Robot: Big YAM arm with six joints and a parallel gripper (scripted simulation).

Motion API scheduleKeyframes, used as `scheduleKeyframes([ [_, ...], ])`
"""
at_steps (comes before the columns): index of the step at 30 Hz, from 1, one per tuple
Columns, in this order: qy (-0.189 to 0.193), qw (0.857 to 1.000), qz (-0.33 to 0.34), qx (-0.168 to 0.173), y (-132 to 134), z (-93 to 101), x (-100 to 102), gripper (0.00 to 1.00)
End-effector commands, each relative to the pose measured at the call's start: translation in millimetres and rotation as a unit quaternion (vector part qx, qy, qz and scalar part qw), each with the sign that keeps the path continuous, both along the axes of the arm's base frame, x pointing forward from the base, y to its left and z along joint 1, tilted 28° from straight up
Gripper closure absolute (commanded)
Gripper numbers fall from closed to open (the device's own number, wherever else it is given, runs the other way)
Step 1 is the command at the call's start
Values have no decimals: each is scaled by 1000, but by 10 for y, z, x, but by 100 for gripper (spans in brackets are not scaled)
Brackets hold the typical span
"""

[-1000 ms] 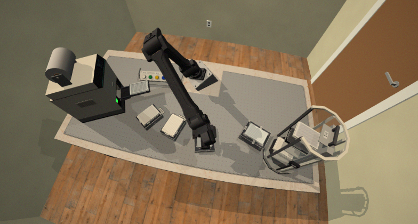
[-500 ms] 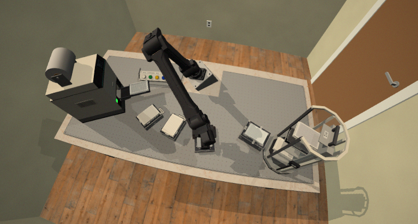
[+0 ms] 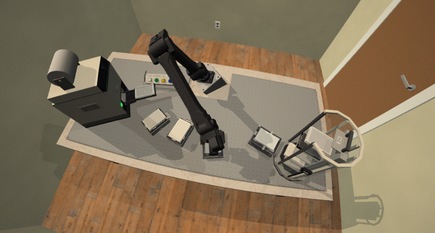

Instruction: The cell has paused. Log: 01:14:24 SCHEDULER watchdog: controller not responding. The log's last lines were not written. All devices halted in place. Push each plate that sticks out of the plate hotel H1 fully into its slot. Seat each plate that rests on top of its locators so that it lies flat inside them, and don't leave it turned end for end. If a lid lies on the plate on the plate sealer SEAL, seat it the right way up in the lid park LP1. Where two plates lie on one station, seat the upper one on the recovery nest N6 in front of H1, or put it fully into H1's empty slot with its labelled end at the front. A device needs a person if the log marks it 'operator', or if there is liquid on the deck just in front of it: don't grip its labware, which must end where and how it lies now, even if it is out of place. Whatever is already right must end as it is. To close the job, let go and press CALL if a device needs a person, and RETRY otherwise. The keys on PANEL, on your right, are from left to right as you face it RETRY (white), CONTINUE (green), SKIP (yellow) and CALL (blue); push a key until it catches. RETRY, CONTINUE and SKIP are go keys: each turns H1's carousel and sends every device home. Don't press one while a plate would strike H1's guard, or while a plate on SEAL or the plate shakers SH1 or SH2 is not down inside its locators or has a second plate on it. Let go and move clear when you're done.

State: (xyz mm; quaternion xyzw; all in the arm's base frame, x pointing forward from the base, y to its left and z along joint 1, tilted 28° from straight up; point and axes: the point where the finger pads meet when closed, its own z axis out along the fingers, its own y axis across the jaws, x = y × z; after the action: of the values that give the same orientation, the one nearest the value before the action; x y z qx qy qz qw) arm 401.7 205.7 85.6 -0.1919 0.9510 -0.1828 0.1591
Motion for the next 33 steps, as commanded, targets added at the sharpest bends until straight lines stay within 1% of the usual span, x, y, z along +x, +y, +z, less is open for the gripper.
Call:
scheduleKeyframes([
  [1,6,1000,-7,-3,-80,-111,47,16],
  [33,6,1000,-7,-3,-95,-153,60,16],
])
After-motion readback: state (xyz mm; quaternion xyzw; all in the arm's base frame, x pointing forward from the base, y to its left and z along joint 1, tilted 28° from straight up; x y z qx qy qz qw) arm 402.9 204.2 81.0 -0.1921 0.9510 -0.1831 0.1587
